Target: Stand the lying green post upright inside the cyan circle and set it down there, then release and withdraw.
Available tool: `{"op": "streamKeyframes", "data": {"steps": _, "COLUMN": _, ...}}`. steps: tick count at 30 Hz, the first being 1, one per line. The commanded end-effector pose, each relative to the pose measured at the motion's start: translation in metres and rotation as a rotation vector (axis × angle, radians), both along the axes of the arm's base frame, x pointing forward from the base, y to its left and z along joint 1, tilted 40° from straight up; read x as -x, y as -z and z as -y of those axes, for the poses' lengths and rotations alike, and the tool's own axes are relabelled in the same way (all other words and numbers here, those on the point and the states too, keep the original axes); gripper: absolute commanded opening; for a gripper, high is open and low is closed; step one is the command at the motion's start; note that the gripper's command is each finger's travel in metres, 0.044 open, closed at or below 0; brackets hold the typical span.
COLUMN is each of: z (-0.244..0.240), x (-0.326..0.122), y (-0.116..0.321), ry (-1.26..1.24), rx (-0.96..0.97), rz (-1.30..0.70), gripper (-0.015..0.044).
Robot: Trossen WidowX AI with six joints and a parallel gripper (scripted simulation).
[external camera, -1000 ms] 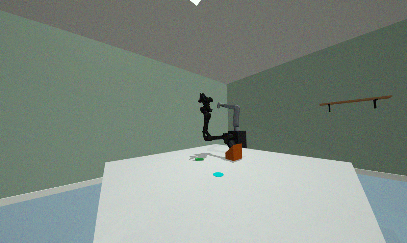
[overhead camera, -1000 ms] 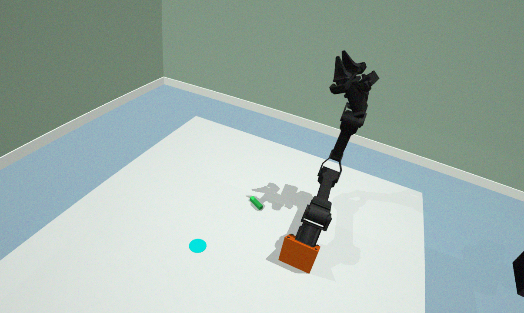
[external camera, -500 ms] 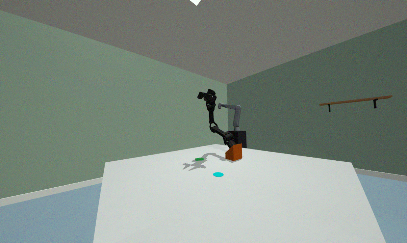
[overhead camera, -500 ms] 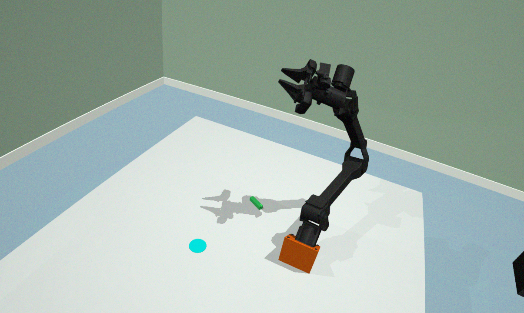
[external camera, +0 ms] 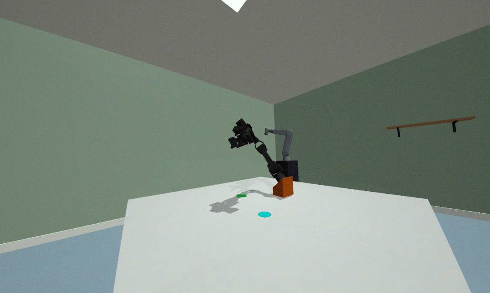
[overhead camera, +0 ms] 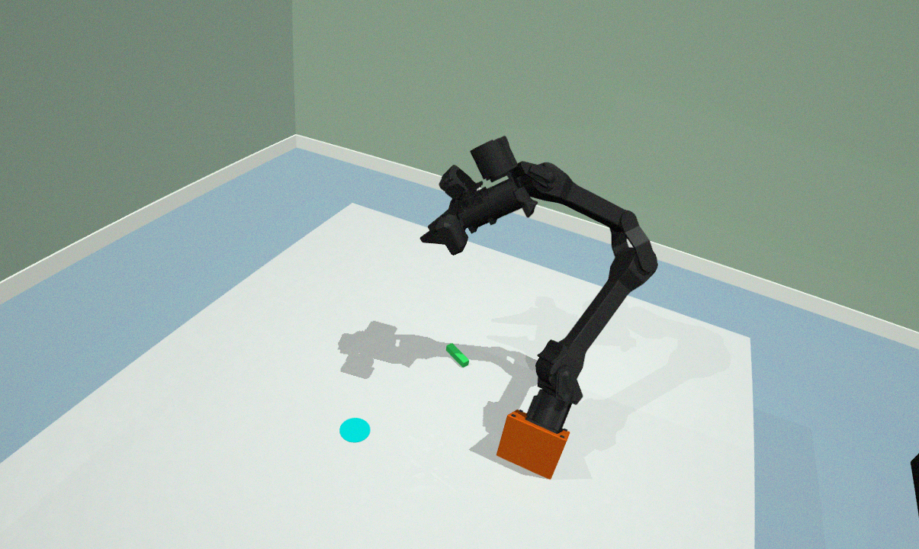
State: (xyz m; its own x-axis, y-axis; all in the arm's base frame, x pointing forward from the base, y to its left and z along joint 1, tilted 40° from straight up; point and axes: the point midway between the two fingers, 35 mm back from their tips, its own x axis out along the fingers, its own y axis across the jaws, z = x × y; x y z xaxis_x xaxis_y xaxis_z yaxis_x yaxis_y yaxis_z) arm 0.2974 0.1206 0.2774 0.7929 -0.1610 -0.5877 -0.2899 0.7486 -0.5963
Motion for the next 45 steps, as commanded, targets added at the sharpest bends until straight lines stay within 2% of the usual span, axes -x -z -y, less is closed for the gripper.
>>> {"op": "streamKeyframes", "data": {"steps": 1, "z": 0.043, "x": -0.008, "y": 0.033, "ry": 0.255, "rx": -0.024, "rz": -0.100, "gripper": 0.0233}}
{"op": "streamKeyframes", "data": {"steps": 12, "z": 0.166, "x": 0.019, "y": 0.107, "ry": 1.040, "rx": -0.056, "rz": -0.302, "gripper": 0.0233}}
{"op": "streamKeyframes", "data": {"steps": 19, "z": 0.169, "x": 0.019, "y": 0.110, "ry": 1.052, "rx": -0.056, "rz": -0.305, "gripper": 0.0233}}
{"op": "streamKeyframes", "data": {"steps": 26, "z": 0.236, "x": 0.008, "y": 0.189, "ry": 1.053, "rx": -0.054, "rz": -0.301, "gripper": 0.0233}}
{"op": "streamKeyframes", "data": {"steps": 32, "z": 0.244, "x": 0.009, "y": 0.196, "ry": 1.053, "rx": -0.051, "rz": -0.299, "gripper": 0.0233}}
{"op": "streamKeyframes", "data": {"steps": 40, "z": 0.244, "x": 0.009, "y": 0.196, "ry": 1.053, "rx": -0.051, "rz": -0.299, "gripper": 0.0023}}
{"op": "streamKeyframes", "data": {"steps": 45, "z": 0.242, "x": 0.009, "y": 0.195, "ry": 1.053, "rx": -0.052, "rz": -0.300, "gripper": 0.0023}}
